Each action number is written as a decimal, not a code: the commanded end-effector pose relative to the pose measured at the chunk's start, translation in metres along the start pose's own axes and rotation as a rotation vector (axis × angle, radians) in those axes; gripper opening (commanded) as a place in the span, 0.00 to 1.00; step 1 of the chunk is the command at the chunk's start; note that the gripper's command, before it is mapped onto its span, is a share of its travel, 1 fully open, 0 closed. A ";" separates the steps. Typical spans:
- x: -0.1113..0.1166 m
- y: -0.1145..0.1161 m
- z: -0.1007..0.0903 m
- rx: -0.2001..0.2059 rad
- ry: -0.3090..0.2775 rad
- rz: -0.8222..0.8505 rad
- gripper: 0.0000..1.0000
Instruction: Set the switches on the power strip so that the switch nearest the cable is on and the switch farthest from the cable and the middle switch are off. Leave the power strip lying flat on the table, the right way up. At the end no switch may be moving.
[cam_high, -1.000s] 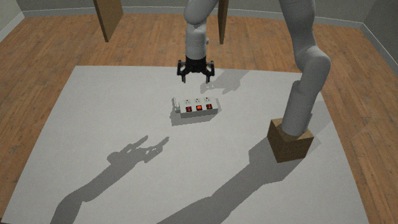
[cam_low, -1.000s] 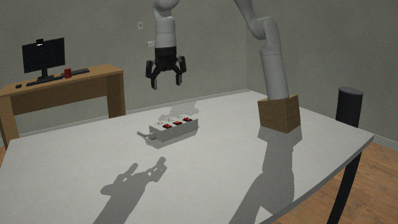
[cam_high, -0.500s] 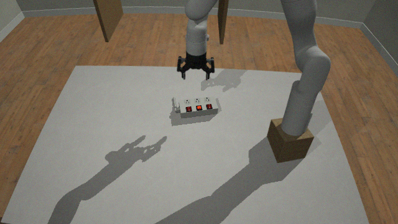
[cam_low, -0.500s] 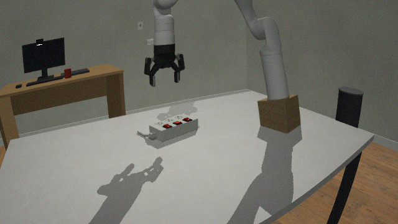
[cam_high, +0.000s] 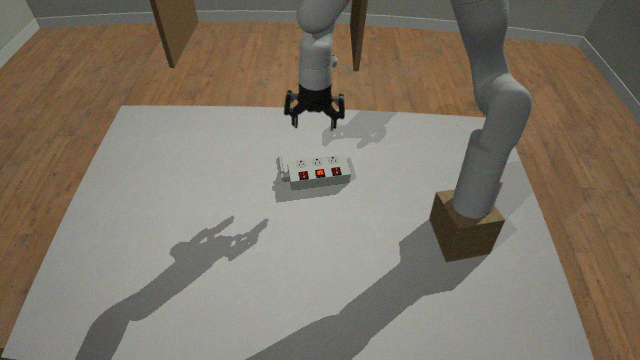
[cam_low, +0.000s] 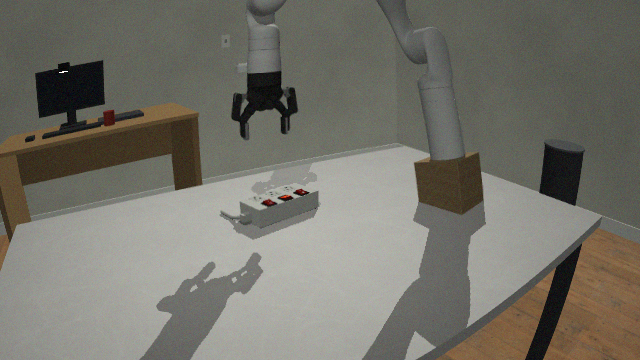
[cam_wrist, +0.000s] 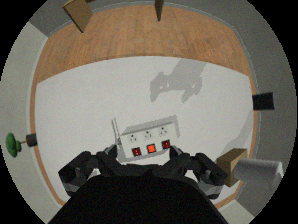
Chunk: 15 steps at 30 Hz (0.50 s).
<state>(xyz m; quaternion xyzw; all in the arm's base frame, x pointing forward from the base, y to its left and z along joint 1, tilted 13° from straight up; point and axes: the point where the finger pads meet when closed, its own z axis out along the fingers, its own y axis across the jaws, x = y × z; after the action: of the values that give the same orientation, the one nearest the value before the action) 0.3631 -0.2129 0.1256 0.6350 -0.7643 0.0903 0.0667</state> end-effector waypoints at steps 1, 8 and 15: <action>-0.003 -0.001 0.002 -0.003 -0.002 0.029 1.00; -0.010 -0.002 0.009 -0.008 -0.010 0.156 1.00; -0.023 -0.006 0.024 -0.019 -0.020 0.426 1.00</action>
<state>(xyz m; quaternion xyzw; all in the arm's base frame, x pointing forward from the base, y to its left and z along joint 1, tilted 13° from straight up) 0.3722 -0.2019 0.1057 0.4740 -0.8750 0.0899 0.0399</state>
